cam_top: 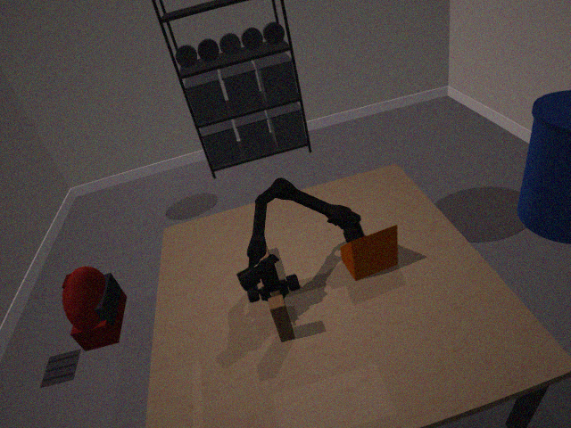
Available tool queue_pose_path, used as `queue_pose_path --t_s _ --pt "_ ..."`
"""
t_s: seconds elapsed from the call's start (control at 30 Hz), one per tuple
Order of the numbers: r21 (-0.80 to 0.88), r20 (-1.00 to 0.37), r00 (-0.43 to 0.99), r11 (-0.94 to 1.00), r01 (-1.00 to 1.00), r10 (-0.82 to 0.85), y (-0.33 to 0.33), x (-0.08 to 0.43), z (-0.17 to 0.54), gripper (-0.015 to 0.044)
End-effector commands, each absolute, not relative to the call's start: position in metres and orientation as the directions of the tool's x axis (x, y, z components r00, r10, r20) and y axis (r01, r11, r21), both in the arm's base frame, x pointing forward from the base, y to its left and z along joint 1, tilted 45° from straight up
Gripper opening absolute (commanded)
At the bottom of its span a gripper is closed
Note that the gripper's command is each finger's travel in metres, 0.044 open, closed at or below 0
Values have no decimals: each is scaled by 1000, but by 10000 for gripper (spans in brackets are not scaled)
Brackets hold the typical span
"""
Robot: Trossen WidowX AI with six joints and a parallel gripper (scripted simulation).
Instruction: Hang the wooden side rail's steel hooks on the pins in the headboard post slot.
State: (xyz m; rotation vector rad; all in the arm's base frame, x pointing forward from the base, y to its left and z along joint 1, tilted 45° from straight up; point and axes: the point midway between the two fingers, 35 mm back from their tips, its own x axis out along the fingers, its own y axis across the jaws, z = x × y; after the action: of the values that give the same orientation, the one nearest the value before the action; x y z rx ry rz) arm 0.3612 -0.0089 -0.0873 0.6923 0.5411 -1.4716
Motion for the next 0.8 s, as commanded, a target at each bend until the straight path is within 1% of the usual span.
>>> queue_pose_path --t_s 0.0,0.77 --pt "93 -708 42 -34 995 -705 -9 358 -87 0" --pt "93 -708 42 -34 995 -705 -8 359 -86 0"
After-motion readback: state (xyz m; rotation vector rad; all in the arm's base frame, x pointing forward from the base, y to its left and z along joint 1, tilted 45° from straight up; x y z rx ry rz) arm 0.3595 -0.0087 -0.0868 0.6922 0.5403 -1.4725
